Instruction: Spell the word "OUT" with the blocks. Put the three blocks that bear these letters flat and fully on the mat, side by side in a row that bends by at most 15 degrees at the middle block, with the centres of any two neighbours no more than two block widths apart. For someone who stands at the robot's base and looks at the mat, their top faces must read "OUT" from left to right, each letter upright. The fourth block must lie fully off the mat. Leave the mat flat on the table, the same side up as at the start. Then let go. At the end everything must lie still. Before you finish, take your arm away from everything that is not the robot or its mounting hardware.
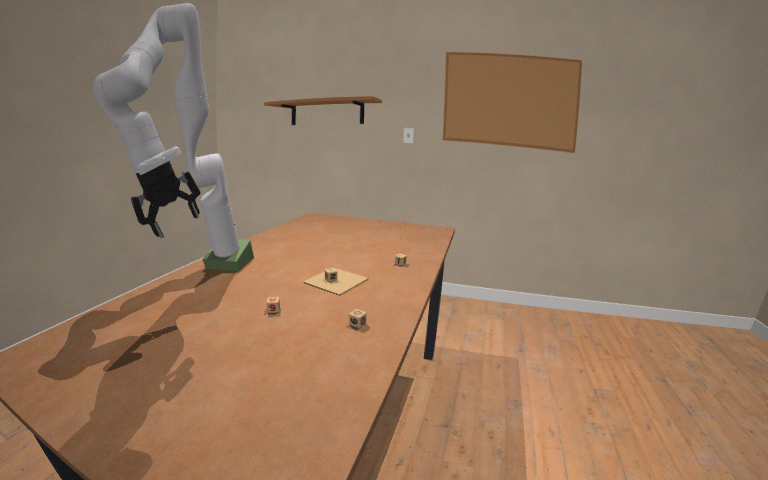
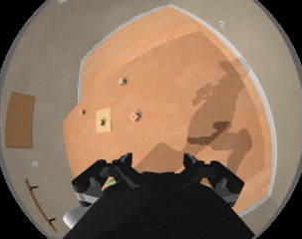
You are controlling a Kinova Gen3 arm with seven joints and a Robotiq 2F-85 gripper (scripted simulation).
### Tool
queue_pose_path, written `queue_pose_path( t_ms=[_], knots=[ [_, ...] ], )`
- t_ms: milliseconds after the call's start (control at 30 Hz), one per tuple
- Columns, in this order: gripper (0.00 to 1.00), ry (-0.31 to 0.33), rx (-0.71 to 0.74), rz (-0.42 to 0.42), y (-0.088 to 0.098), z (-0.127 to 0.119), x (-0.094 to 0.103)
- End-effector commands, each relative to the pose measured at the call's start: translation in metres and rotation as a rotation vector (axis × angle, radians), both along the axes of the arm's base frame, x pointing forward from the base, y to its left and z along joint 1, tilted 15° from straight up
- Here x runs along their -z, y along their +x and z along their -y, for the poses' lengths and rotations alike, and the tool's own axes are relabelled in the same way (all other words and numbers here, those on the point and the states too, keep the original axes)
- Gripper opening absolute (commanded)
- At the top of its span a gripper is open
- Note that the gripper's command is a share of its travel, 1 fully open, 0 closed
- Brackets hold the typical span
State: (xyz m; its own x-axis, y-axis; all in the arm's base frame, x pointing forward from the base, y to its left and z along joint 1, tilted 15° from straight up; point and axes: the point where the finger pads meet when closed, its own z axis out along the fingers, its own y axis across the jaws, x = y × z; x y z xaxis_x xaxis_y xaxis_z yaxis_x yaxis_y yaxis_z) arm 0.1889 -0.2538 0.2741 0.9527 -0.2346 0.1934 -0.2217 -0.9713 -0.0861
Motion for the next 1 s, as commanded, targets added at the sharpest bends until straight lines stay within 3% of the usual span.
queue_pose_path(
  t_ms=[0,967],
  knots=[
    [1.0,-0.001,0.0,0.001,0.0001,0.0001,-0.0004],
    [1.0,0.0,0.0,-0.01,0.004,-0.0003,0.0007]
  ],
)
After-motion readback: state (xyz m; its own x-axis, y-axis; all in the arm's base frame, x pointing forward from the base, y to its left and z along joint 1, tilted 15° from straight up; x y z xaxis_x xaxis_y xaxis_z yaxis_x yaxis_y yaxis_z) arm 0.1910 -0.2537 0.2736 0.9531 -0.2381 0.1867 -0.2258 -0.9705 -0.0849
